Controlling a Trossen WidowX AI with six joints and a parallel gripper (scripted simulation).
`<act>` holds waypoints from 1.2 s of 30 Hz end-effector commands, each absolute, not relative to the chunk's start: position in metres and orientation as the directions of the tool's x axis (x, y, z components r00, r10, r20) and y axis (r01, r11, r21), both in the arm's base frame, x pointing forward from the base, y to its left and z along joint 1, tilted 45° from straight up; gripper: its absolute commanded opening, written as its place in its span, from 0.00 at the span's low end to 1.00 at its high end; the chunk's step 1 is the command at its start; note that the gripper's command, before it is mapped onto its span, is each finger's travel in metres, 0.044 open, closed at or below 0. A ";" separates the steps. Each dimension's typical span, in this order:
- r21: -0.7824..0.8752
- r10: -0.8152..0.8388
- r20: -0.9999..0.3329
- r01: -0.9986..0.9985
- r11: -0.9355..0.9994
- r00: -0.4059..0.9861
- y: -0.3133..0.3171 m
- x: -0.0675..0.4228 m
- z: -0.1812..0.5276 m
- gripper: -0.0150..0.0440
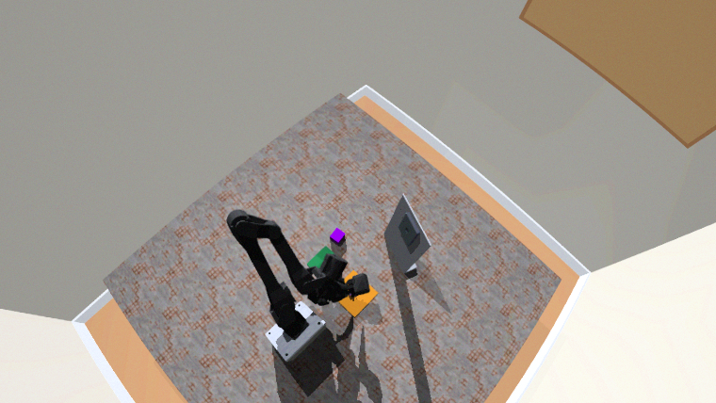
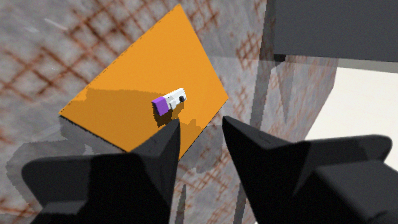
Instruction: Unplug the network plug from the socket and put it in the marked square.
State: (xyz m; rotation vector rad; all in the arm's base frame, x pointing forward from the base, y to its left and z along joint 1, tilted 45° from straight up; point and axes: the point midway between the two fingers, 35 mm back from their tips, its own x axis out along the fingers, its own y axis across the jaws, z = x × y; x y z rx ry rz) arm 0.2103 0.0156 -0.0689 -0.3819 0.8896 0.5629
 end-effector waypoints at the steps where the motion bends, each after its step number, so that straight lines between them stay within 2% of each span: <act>1: -0.086 0.300 -0.810 -0.608 0.789 0.504 0.013 0.212 -0.067 0.52; 36: -0.086 0.297 -0.814 -0.610 0.788 0.499 -0.009 0.212 -0.048 0.52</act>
